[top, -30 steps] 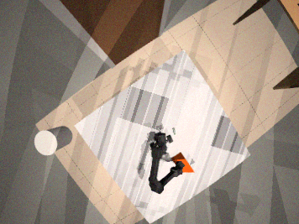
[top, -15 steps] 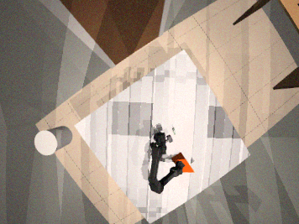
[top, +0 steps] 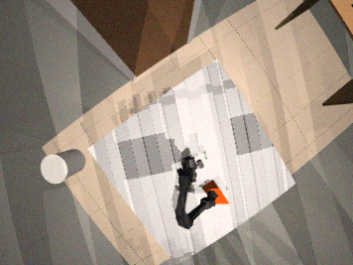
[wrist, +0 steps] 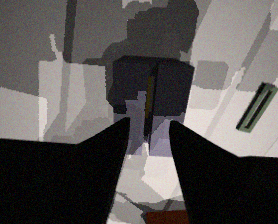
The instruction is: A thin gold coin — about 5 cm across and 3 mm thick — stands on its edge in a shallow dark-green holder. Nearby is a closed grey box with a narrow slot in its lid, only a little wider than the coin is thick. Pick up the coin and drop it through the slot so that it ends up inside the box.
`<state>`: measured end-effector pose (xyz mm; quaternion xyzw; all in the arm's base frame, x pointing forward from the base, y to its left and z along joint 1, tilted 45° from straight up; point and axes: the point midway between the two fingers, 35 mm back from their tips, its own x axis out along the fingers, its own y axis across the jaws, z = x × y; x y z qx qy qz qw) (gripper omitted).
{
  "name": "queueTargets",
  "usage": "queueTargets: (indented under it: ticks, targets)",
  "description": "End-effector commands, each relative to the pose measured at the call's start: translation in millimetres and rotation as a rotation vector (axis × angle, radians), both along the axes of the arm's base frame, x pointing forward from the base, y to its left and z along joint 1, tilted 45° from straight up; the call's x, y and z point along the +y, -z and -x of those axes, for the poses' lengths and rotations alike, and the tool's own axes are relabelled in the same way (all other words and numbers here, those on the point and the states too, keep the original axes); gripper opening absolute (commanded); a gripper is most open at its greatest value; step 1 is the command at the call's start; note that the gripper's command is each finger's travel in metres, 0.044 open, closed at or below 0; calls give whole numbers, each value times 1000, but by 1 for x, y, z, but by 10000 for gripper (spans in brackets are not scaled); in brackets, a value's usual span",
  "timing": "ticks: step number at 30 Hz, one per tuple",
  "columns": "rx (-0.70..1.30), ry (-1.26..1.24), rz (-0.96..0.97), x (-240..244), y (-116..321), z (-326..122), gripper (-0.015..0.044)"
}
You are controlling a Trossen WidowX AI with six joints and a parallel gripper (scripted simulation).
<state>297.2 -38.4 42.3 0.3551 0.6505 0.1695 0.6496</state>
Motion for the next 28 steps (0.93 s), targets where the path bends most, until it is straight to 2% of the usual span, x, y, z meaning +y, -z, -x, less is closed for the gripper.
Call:
queueTargets:
  ticks: [1, 5, 13, 16, 28]
  targets:
    - [0, -1, 0, 0, 0, 0, 161]
    - [0, -1, 0, 0, 0, 0, 161]
    - [1, 0, 1, -14, -15, 2, 371]
    - [3, 1, -5, -34, -37, 7, 440]
    - [3, 1, -7, -40, -45, 9, 440]
